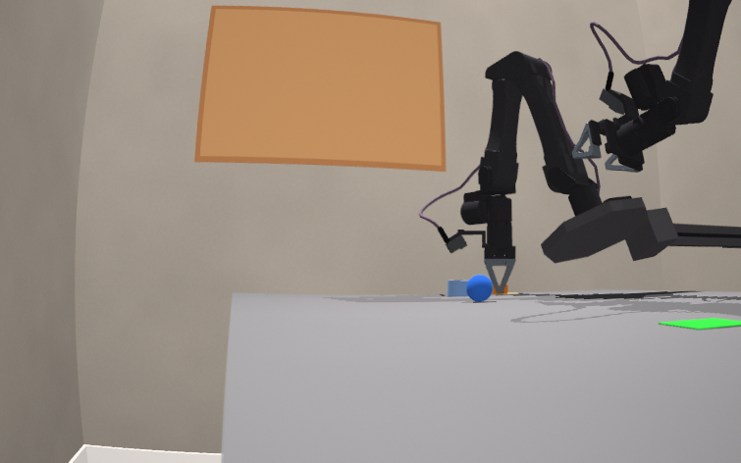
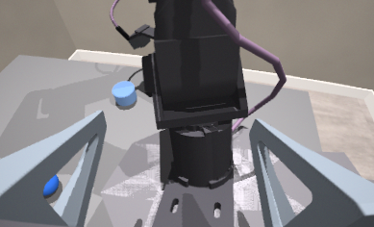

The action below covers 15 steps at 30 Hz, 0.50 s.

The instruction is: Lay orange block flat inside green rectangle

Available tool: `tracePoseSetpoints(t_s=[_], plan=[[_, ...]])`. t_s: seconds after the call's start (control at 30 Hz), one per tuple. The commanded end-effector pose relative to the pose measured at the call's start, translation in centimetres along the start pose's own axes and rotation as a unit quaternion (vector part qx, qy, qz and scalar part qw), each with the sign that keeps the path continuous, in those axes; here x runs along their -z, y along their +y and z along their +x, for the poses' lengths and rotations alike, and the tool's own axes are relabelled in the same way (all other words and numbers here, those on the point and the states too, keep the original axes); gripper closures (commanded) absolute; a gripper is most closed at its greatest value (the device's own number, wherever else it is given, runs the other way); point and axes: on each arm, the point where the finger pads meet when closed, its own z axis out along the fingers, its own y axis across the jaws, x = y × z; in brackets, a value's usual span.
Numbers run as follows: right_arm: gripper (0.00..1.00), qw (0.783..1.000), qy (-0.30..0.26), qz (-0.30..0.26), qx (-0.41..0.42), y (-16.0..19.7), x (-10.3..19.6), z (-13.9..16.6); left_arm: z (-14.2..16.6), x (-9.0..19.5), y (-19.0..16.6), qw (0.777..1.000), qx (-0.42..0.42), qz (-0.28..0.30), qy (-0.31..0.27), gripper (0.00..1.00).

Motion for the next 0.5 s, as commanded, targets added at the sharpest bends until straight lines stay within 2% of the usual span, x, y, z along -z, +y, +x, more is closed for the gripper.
tracePoseSetpoints(t_s=[0.0, 0.1, 0.2, 0.27, 0.37, 0.47], plan=[[0.73, 1.000, -0.005, -0.001, 0.005, 0.5, 0.7, 0.1, -2.3, -0.1, 0.4, 1.000, 0.002, -0.004, -0.023, 0.00], [0.73, 1.000, -0.005, -0.001, 0.004, 0.4, 2.1, 0.2, -2.3, -0.1, 0.4, 1.000, 0.002, -0.004, -0.023, 0.00], [0.73, 1.000, -0.009, 0.004, 0.002, -0.1, 4.9, -0.1, -2.3, -0.1, 0.4, 1.000, 0.002, -0.004, -0.023, 0.00], [0.73, 1.000, -0.009, 0.004, 0.002, -0.1, 4.9, -0.1, -2.3, -0.1, 0.4, 1.000, 0.002, -0.004, -0.023, 0.00], [0.73, 1.000, -0.009, 0.004, 0.002, -0.1, 7.1, -0.1, -2.3, -0.1, 0.4, 1.000, 0.002, -0.004, -0.023, 0.00], [0.73, 1.000, -0.009, 0.004, 0.002, -0.1, 7.6, -0.1, -2.3, -0.1, 0.4, 1.000, 0.002, -0.004, -0.023, 0.00]])
